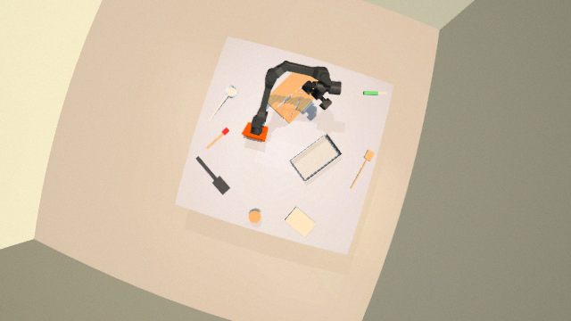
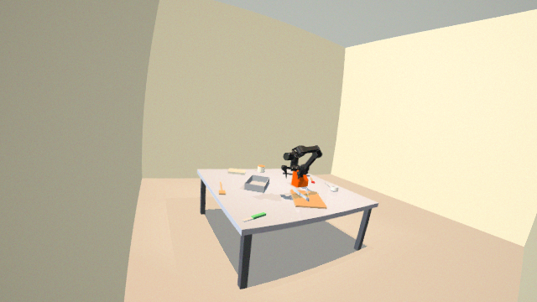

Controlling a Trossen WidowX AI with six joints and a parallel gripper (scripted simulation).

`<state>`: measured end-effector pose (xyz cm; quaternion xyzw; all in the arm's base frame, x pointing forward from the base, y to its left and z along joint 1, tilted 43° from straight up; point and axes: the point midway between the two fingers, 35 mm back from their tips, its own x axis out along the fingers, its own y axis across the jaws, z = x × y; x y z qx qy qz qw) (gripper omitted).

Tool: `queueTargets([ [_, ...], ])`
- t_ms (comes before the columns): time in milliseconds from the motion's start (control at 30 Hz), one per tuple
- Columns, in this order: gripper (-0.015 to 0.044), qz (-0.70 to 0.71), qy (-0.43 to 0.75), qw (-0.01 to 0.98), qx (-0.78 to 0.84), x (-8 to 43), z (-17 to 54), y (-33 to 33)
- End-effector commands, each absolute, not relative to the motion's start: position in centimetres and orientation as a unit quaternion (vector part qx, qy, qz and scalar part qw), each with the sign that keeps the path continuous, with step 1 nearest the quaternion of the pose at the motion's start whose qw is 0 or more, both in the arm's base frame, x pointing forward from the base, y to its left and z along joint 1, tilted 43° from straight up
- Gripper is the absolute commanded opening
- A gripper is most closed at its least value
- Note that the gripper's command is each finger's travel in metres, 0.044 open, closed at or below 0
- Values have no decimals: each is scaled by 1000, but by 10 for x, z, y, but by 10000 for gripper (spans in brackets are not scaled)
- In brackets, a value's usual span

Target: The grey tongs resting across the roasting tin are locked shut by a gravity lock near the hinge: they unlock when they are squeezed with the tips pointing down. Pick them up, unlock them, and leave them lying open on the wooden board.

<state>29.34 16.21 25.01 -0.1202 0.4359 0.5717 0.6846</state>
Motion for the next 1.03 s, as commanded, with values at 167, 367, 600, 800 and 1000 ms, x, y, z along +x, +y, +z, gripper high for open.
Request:
queueTargets([
  [167, 440, 552, 446, 698, -91, 292, 274, 139],
  [367, 440, 552, 446, 698, -91, 292, 274, 139],
  [600, 440, 552, 446, 698, -91, 292, 274, 139],
  [800, 440, 552, 446, 698, -91, 292, 274, 139],
  [1000, 440, 552, 446, 698, -91, 292, 274, 139],
])
